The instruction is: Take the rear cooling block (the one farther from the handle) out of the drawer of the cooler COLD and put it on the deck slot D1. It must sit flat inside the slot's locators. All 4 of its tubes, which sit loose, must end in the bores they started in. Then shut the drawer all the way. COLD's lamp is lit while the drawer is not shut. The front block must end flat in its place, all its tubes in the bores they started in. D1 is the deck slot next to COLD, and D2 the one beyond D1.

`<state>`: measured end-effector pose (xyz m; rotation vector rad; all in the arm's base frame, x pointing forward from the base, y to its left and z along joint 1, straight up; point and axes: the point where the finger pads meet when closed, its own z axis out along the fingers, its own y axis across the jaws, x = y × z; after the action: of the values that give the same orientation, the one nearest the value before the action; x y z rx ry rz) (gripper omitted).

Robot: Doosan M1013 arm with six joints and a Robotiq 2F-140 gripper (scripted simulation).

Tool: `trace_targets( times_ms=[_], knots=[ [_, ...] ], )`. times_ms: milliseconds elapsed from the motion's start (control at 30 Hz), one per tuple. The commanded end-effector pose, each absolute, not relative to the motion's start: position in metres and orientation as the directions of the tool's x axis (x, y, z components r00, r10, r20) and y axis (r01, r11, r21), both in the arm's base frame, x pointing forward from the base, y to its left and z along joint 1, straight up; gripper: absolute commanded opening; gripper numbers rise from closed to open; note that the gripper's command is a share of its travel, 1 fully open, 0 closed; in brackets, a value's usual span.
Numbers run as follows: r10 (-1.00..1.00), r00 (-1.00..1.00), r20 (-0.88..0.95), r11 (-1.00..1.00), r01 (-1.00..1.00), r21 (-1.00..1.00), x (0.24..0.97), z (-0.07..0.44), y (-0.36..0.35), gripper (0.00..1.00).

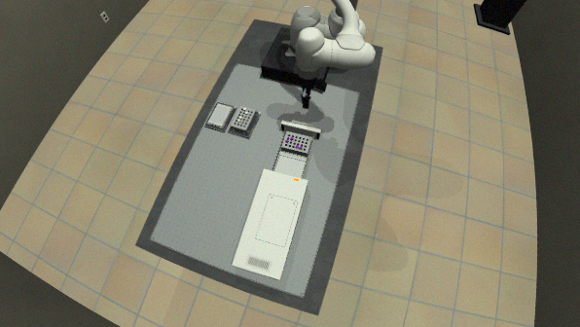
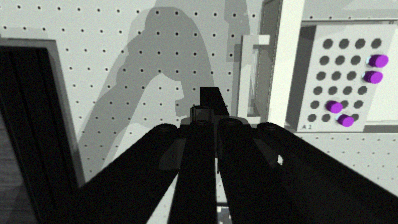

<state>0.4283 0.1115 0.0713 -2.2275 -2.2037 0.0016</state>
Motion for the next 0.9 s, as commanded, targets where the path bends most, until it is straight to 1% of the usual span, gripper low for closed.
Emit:
trace_targets(
  times_ms=[0,867],
  knots=[
    [1.0,0.011,0.005,-0.011,1.0,-0.006,0.429,0.068,0.112,0.1],
    [1.0,0.011,0.005,-0.011,1.0,-0.006,0.428,0.039,0.112,0.1]
  ],
)
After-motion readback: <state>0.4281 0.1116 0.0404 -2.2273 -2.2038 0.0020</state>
